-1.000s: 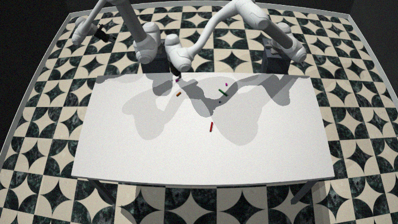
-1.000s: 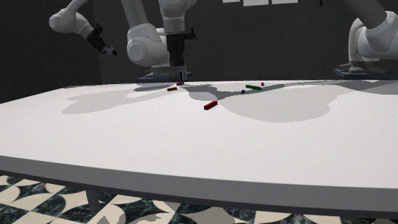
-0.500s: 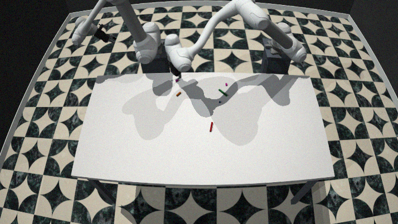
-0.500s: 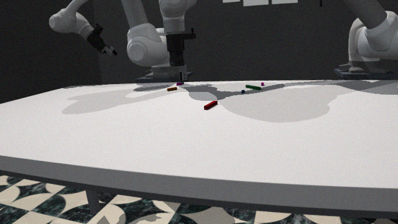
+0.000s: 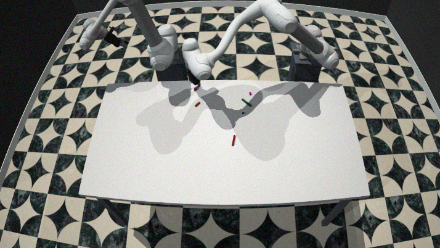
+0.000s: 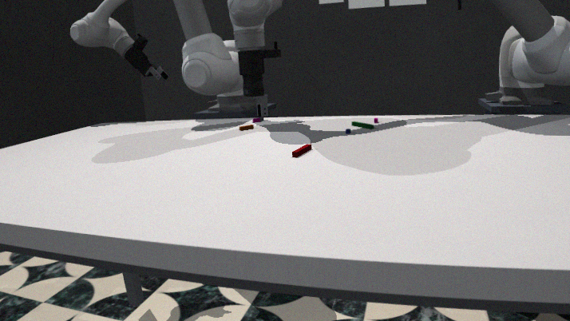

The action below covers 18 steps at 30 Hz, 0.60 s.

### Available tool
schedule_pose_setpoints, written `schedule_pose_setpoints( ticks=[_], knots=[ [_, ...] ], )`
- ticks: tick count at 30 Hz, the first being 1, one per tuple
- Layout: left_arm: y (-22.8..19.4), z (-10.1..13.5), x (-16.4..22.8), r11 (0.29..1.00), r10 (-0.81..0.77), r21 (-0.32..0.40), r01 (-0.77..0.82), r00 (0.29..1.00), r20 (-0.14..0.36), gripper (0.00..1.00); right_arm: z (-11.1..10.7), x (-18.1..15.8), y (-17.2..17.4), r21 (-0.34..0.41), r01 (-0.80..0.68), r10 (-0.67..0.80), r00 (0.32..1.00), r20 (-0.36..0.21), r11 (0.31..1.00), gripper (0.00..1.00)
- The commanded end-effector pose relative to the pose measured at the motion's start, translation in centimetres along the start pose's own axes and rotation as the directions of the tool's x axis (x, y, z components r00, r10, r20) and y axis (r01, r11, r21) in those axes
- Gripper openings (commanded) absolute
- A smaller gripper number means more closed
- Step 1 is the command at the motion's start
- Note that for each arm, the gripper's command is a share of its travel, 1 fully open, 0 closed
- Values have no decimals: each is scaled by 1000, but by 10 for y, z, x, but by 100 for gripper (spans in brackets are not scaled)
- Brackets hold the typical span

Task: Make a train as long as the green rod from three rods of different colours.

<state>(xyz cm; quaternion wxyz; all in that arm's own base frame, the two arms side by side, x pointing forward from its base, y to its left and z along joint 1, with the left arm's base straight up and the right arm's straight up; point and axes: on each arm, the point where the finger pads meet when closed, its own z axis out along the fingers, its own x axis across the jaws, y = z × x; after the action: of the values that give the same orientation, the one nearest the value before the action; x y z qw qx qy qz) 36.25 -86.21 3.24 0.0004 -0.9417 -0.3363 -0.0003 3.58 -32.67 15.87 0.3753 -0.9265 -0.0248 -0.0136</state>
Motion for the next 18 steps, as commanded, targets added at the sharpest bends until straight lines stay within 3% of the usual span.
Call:
schedule_pose_setpoints(
  ticks=[1,18],
  knots=[
    [-2,9,-3,1000,1,0,-1,1000,1,54,2,-3,-3,16,-4,4,1000,5,1000,100],
    [-1,15,-3,1000,1,-2,-1,1000,2,54,2,-3,-3,16,-4,4,1000,5,1000,100]
  ],
)
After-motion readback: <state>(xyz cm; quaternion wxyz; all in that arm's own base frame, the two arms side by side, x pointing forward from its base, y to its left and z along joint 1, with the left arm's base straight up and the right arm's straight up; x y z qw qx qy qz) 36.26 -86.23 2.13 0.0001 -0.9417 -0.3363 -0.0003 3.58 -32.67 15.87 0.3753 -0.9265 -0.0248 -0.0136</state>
